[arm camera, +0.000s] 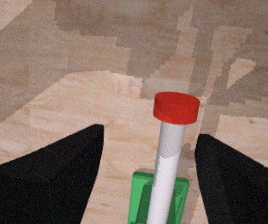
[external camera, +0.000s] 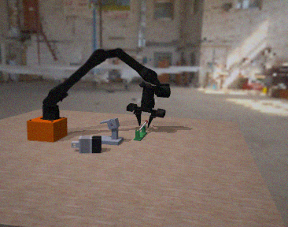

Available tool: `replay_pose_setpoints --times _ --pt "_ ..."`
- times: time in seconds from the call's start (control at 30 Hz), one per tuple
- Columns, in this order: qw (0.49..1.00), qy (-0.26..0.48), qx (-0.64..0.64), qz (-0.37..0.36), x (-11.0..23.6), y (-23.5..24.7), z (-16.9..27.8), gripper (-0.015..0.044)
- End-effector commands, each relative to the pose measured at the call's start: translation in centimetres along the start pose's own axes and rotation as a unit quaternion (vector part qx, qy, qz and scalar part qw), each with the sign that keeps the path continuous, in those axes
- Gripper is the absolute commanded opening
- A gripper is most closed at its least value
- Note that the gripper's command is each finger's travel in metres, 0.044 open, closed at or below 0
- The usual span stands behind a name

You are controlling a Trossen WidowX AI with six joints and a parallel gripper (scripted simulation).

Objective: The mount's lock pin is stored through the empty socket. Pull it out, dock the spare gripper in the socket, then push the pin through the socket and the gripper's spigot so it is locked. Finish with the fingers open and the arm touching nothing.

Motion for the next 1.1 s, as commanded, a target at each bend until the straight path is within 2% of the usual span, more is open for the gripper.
replay_pose_setpoints --times 0.0,1.07 --pt "1.0 0.0 0.0 0.001 1.0 0.1 -0.1 0.02" --pt "0.999 0.009 -0.005 -0.03 6.3 1.3 -0.6 0.02"
Point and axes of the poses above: the point midway between the two fingers, 35 mm back from their tips, its own x axis back along the fingers, its own y axis across the jaws, z = x × y, the point moved 9 cm from there along x, back along the fingers, and after that the axes turned 11 degrees about x, right-handed, at the moved point
